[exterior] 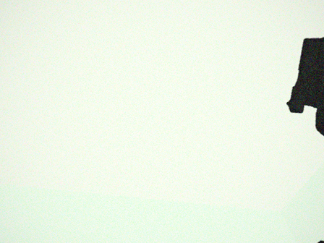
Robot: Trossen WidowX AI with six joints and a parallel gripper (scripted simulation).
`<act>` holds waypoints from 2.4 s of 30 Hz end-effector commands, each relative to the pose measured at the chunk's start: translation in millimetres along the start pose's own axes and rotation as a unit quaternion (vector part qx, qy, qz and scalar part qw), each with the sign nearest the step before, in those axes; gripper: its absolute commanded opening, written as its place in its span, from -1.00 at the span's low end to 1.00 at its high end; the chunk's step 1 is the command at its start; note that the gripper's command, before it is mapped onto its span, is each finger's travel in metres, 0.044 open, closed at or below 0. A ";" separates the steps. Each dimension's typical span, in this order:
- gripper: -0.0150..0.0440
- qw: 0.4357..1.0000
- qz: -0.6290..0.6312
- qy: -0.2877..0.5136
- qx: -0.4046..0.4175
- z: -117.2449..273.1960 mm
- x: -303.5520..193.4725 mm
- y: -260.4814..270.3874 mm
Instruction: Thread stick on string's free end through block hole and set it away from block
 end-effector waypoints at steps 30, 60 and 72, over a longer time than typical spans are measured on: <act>1.00 0.754 0.253 -0.393 -0.462 222.1 235.4 -88.2; 1.00 0.197 0.616 -0.691 -0.324 457.3 311.7 220.8; 1.00 0.070 0.725 -0.670 -0.139 454.8 286.2 330.2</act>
Point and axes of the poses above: the point midway between the two fingers, 35 mm back from their tips, its own z axis back along the fingers, its own y axis across the jaws, x = y × z, the point moved 4 cm from there along z, back along the fingers, and after that the axes turned 5 degrees about z, right-handed, at the moved point
